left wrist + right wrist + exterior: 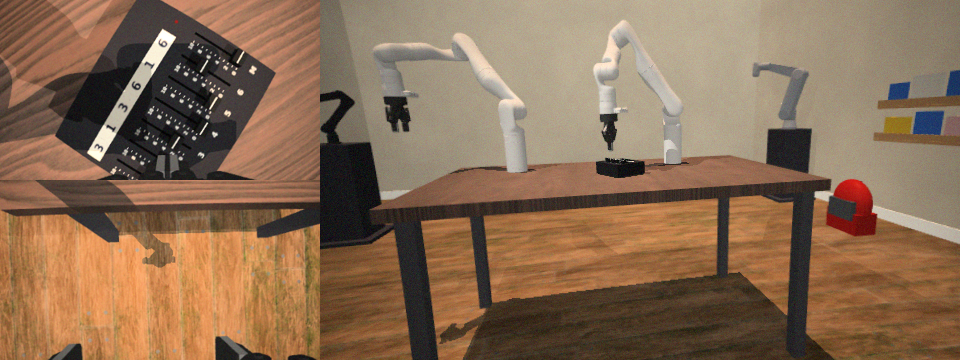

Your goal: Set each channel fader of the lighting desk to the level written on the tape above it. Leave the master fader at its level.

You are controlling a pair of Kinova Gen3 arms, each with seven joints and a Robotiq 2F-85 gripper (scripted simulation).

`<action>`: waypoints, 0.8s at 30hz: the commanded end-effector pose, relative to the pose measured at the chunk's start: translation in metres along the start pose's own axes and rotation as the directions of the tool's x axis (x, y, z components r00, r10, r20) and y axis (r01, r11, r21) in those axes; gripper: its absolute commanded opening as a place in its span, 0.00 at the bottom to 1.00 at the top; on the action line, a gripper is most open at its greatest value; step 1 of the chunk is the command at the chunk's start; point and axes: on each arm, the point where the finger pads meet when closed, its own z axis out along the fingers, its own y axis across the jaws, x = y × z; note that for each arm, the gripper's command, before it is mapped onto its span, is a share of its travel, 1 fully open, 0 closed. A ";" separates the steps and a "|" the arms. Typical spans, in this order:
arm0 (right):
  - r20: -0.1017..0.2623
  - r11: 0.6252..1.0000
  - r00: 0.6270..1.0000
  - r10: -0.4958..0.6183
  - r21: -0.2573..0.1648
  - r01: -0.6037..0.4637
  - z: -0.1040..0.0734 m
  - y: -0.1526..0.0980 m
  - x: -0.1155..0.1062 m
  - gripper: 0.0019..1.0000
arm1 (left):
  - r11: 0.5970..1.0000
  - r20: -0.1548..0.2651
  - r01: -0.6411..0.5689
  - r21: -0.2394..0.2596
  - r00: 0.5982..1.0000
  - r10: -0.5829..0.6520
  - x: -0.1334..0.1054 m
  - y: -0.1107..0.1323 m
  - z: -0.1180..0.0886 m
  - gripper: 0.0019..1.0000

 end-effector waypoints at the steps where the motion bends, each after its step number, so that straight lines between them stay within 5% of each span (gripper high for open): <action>1: 0.002 1.000 1.000 0.000 0.000 0.000 -0.001 0.000 0.000 1.00 | 0.990 0.014 -0.139 -0.002 0.990 0.139 0.003 0.007 -0.002 0.10; 10: 0.002 1.000 1.000 0.000 0.000 0.000 -0.001 0.000 0.000 1.00 | 0.907 0.012 -0.421 -0.006 0.907 0.421 0.004 0.013 -0.001 0.10; 16: 0.002 1.000 1.000 0.000 0.000 0.000 -0.001 0.000 0.000 1.00 | 0.769 0.010 -0.639 -0.009 0.769 0.639 0.005 0.018 -0.001 0.10; 22: 0.002 1.000 1.000 0.000 0.000 0.000 -0.001 0.000 0.000 1.00 | 0.582 0.008 -0.813 -0.011 0.582 0.813 0.006 0.023 -0.001 0.10; 24: 0.002 1.000 1.000 0.000 0.000 0.000 -0.001 0.000 0.000 1.00 | 0.582 0.008 -0.813 -0.011 0.582 0.813 0.006 0.023 -0.001 0.10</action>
